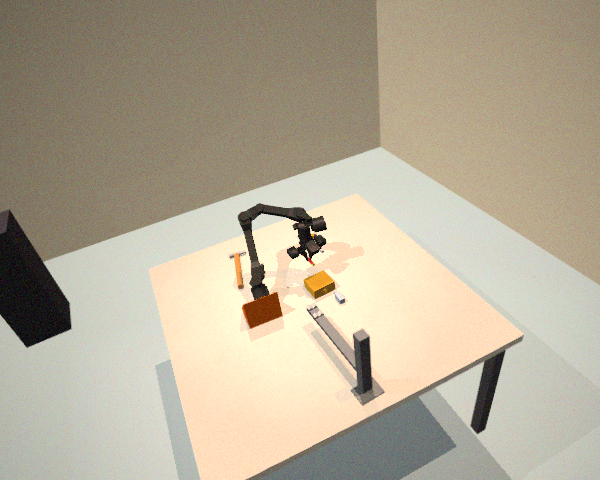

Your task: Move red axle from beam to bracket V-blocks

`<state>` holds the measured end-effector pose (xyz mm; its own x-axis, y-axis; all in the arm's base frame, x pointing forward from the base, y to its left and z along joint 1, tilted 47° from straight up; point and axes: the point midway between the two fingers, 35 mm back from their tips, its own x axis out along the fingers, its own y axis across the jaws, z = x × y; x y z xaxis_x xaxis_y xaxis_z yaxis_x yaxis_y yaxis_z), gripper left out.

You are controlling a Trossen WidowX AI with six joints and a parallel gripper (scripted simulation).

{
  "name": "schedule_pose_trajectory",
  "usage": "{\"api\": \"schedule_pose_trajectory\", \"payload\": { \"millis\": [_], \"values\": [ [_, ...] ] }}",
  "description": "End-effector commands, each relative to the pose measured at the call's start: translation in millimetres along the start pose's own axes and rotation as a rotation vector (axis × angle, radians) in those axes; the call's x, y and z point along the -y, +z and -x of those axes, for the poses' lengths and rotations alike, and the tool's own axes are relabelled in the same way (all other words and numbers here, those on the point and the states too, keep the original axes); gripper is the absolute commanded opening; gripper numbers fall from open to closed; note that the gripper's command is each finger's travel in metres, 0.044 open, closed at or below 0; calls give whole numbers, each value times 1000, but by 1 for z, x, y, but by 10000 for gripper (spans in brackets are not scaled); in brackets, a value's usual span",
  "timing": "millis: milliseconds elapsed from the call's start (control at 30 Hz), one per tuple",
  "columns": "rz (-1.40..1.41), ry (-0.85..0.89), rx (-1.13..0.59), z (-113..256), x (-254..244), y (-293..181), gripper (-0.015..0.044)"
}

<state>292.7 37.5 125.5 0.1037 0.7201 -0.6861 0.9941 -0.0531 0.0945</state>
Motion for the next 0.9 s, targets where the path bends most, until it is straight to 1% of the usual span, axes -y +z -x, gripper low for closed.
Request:
{"api": "schedule_pose_trajectory", "payload": {
  "millis": [0, 200, 400, 633, 867],
  "values": [
    [0, -5, 1, 17, -1, 2, 0],
    [-2, -5, -9, 46, -1, 2, 0],
    [-8, -3, -4, 51, -3, 10, 0],
    [-14, 4, 31, 58, -4, 63, 0],
    [-21, 4, 57, 65, 5, 121, 0]
  ]
}}
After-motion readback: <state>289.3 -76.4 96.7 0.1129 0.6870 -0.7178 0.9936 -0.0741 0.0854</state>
